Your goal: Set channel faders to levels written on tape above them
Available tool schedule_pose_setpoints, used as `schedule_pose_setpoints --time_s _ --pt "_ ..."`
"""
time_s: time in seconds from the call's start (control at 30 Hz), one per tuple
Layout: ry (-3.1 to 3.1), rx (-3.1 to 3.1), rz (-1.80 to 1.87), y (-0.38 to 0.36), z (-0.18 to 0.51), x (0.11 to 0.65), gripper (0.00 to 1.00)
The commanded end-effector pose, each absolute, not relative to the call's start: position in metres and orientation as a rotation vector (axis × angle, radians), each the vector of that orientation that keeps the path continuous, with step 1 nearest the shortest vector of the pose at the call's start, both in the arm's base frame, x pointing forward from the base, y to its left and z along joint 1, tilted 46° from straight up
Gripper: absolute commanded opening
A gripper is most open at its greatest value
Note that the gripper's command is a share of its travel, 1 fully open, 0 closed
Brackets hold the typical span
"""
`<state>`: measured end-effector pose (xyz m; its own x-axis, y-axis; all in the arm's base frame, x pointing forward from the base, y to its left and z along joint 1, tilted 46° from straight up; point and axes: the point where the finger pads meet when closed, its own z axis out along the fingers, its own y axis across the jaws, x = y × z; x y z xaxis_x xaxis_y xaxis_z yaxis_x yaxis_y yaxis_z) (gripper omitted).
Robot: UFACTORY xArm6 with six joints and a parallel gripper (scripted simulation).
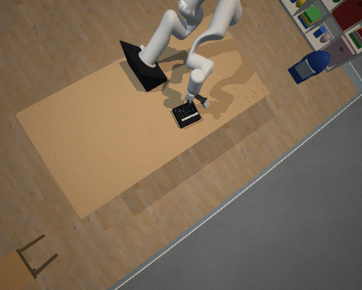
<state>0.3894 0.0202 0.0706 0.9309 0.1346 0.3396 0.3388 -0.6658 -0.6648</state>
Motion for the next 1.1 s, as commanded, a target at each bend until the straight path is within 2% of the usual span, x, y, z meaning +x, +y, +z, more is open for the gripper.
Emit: schedule_pose_setpoints --time_s 0.0,0.23,1.07 --pt "-0.025 -2.329 -0.167 0.0194 0.0711 0.3893 0.00" --pt "0.288 -2.321 0.008 0.0194 0.0710 0.3890 0.00" --pt "0.288 -2.321 0.008 0.0194 0.0710 0.3890 0.00"
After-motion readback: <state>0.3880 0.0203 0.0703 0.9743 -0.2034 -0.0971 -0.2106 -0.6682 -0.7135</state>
